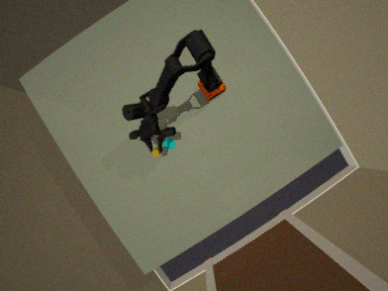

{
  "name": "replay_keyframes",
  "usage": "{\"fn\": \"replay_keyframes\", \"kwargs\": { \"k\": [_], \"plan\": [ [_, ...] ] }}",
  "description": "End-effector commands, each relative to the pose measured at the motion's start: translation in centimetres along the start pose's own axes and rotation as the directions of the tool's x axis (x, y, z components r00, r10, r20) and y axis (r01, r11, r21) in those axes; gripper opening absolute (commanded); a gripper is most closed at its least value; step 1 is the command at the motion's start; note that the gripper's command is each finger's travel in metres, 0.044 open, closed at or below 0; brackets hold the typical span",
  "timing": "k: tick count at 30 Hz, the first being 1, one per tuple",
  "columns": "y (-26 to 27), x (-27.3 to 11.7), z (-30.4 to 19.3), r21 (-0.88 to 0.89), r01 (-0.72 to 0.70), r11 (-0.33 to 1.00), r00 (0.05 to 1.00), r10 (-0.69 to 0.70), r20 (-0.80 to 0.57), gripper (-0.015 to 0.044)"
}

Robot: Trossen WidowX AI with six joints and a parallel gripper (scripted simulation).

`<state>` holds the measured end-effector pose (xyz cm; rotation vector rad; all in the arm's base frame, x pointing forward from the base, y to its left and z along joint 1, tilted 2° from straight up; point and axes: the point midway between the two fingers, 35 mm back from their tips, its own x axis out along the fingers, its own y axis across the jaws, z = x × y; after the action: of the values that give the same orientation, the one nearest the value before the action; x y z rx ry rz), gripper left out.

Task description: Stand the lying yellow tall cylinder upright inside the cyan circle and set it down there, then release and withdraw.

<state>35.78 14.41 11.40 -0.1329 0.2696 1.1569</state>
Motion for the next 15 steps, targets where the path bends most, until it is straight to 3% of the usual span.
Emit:
{"fn": "replay_keyframes", "kwargs": {
  "k": [1, 15],
  "plan": [
    [0.3, -0.3, 0.0, -0.003, -0.01, 1.0, 1.0, 0.01, 0.02, 0.0105],
    [1.2, -1.4, 0.1, -0.035, -0.035, 0.999, 0.996, 0.037, 0.082, 0.0105]
  ]
}}
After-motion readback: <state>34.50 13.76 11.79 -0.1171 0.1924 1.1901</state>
